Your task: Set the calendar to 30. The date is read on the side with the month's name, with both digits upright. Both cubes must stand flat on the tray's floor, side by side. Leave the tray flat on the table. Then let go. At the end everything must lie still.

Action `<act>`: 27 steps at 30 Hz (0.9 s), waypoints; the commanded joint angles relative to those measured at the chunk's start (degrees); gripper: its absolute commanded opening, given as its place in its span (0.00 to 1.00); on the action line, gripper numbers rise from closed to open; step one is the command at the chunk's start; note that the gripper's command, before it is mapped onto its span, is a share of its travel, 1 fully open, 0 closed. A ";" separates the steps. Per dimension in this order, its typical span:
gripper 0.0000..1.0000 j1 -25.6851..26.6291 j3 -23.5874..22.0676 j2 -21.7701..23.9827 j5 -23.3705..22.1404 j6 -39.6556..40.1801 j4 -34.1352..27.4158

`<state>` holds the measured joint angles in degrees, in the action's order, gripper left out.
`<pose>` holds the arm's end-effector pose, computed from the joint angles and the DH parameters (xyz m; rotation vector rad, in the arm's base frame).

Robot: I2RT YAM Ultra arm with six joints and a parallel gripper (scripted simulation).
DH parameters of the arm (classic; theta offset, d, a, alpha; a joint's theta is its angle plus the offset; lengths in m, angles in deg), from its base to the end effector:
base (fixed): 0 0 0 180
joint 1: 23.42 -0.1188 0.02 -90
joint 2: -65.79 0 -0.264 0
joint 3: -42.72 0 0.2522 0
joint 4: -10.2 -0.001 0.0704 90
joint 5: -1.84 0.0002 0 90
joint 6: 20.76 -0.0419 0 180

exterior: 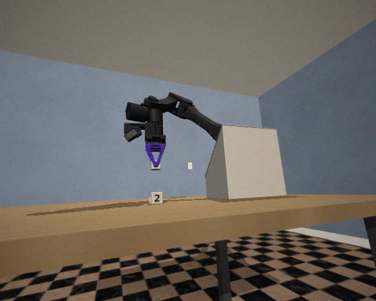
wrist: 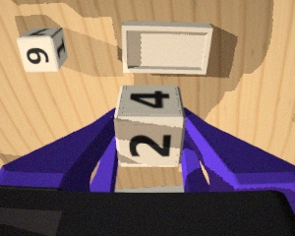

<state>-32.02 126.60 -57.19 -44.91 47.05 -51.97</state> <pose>0.3398 0.0234 0.0823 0.2296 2.8823 -1.1799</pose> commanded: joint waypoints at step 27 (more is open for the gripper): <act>0.27 -1.09 0.00 0.16 -0.07 57.28 0.04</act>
<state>-32.02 126.47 -57.24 -44.91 96.01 -51.97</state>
